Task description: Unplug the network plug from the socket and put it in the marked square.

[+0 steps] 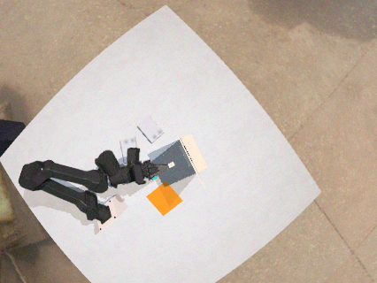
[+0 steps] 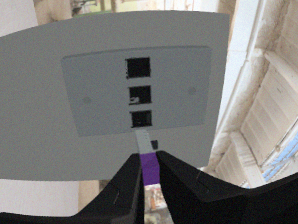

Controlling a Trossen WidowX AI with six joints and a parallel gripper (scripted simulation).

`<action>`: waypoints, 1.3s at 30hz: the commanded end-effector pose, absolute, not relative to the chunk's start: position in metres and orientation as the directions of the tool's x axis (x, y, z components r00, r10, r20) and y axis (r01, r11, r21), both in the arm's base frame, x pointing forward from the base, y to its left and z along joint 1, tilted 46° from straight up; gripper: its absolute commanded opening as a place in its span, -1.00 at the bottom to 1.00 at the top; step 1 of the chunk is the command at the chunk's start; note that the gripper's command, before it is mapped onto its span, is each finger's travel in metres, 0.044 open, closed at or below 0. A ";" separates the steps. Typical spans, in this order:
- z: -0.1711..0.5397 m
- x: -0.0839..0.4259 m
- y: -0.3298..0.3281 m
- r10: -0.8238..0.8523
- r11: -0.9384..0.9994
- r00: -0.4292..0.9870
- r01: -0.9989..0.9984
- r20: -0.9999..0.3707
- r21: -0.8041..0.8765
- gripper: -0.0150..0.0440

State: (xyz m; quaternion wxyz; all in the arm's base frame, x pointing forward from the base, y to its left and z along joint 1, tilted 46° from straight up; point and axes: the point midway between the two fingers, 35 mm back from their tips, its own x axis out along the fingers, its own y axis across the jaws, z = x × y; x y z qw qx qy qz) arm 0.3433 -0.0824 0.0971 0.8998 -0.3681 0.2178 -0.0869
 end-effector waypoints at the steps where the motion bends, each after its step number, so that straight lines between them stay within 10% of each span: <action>1: 0.096 0.340 -0.082 -0.319 0.718 0.887 -0.004 -0.334 -0.696 -0.49; 39: 0.121 0.321 -0.113 -0.318 0.716 0.887 -0.006 -0.334 -0.698 -0.49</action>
